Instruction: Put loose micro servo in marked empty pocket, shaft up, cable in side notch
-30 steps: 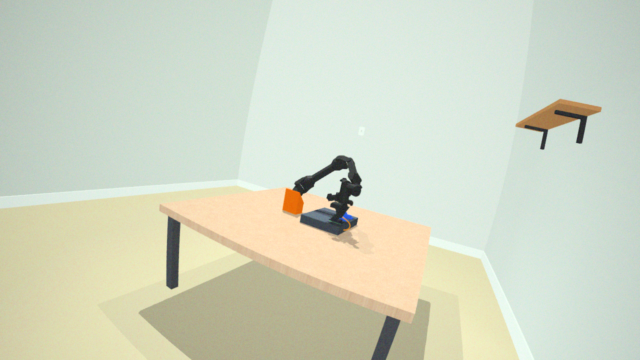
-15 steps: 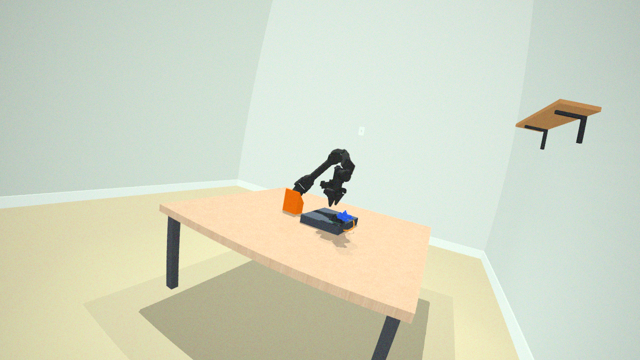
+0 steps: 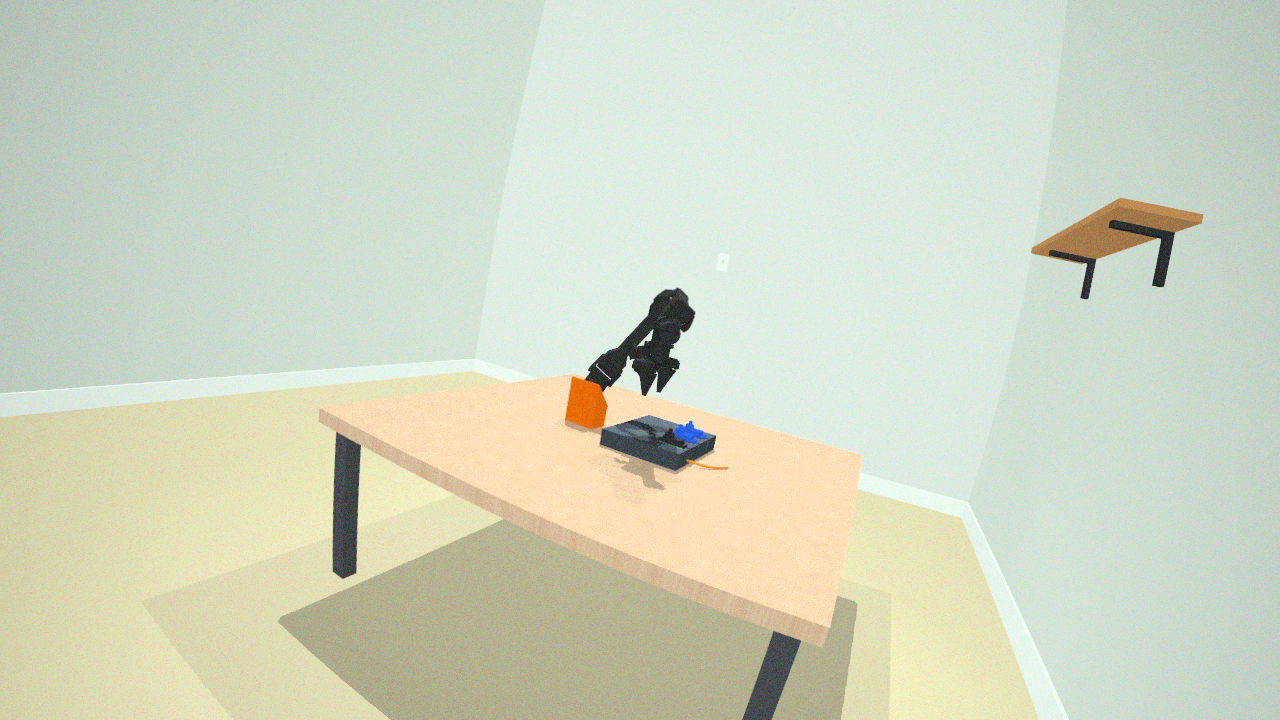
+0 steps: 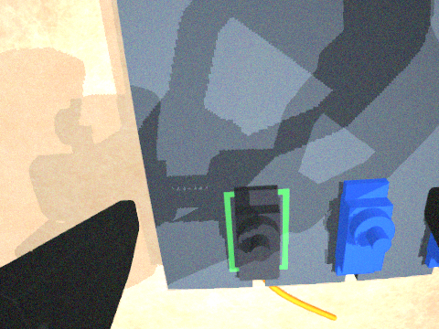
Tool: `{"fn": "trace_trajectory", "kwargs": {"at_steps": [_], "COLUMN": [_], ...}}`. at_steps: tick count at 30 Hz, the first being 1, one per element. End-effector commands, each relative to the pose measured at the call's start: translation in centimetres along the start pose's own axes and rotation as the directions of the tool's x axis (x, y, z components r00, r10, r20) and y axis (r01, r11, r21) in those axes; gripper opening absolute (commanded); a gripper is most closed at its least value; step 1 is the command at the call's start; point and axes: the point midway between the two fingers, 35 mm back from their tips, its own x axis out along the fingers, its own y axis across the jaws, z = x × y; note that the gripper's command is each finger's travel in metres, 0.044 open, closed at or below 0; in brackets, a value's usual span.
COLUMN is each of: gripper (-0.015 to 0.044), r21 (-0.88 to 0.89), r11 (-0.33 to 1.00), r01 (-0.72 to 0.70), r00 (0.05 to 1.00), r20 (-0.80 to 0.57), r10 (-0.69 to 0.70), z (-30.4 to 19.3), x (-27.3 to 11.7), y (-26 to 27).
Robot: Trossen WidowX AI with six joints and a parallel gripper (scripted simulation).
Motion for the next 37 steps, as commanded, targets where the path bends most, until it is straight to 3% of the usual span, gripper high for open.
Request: {"fn": "trace_trajectory", "kwargs": {"at_steps": [1,37], "gripper": [0.044,0.044], "r21": [-0.005,-0.005], "r11": [1.0,1.0], "r01": [-0.012,-0.013], "r00": [1.0,1.0], "r20": [-0.01,-0.011], "r10": [0.012,0.013], "z": [-0.08,-0.07], "x": [-3.1,-3.83], "y": [0.05,-0.01]}}
